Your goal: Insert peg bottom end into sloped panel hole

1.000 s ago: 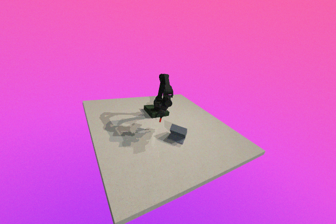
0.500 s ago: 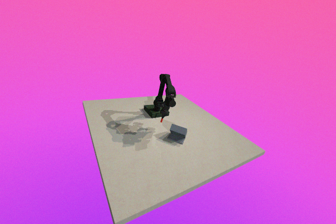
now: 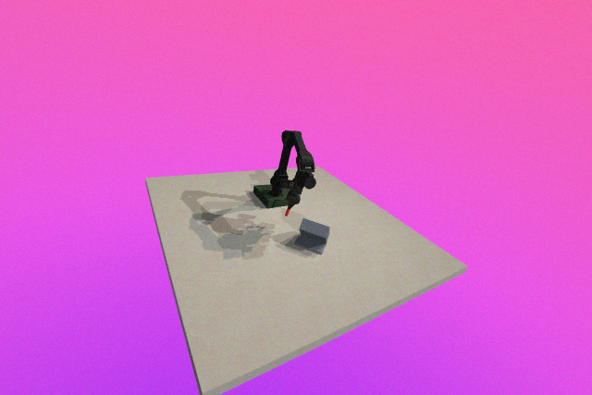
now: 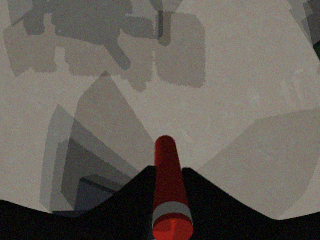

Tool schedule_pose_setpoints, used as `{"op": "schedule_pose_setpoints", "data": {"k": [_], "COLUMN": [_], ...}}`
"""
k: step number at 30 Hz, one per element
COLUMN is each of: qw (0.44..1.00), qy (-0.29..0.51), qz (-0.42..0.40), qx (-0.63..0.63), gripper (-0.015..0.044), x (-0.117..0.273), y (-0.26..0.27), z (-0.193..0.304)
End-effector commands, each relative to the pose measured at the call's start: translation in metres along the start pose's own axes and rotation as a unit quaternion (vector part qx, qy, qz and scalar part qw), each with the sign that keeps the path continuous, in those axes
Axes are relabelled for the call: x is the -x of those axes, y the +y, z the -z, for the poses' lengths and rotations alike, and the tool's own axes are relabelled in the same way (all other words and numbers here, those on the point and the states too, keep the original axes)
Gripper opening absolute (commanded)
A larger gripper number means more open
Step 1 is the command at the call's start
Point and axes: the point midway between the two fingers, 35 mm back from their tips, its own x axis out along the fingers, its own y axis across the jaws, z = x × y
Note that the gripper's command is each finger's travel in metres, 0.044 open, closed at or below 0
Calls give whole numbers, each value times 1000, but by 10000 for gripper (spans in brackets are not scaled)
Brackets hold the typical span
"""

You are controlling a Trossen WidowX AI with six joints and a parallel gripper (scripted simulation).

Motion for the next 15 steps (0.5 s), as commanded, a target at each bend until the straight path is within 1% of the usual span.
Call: {"op": "schedule_pose_setpoints", "data": {"k": [1,15], "qw": [1000,999], "qy": [-6,-22], "qz": [-9,-32], "qx": [2,15], "gripper": [0,0], "x": [1,6], "y": [1,-1], "z": [5,19]}}
